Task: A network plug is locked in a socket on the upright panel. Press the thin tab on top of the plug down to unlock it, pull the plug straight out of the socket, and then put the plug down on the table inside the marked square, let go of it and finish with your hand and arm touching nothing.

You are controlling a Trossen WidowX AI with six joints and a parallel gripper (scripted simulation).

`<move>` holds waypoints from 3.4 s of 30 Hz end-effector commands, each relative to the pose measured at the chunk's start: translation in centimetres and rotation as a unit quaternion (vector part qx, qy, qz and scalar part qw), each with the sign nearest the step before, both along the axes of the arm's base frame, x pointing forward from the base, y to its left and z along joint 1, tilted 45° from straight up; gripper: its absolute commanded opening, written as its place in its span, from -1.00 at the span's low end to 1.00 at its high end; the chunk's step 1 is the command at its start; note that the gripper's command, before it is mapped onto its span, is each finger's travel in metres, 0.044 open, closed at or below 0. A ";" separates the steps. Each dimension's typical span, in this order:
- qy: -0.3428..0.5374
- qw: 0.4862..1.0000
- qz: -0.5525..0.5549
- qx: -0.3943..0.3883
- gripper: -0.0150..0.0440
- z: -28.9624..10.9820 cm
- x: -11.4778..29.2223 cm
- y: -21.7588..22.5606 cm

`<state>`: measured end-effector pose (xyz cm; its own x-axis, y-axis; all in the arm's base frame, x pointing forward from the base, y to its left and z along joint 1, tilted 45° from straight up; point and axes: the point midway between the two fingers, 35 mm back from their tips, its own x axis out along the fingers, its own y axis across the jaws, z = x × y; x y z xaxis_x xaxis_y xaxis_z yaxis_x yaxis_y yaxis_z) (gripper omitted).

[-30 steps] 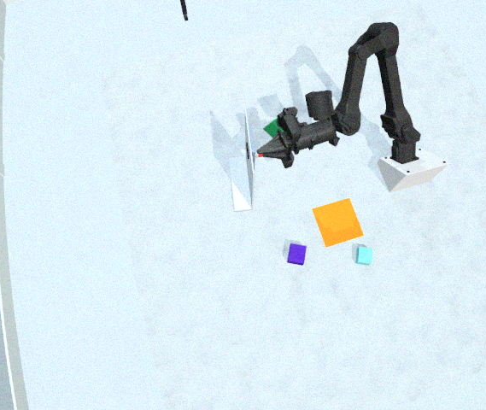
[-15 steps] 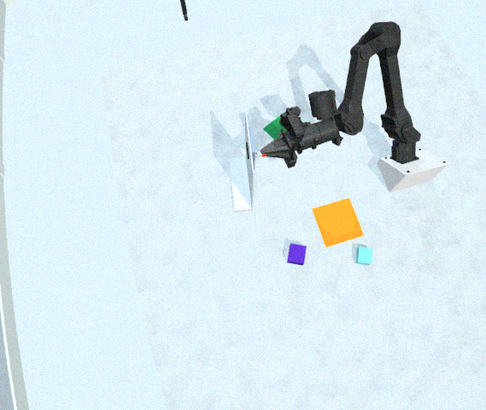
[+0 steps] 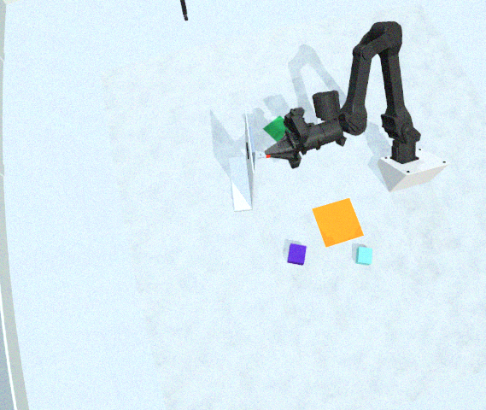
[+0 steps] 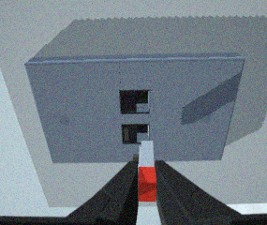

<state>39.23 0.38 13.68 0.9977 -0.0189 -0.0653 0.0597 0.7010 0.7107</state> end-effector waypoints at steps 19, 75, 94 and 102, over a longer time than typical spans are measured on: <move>-0.003 1.000 -0.001 -0.001 -0.49 -0.2 -1.3 0.5; 0.001 1.000 0.000 -0.002 -0.49 -0.2 -4.0 2.5; -0.001 1.000 -0.001 0.000 -0.49 3.0 -5.5 5.2; 0.018 1.000 -0.001 0.007 -0.49 2.7 -5.8 5.9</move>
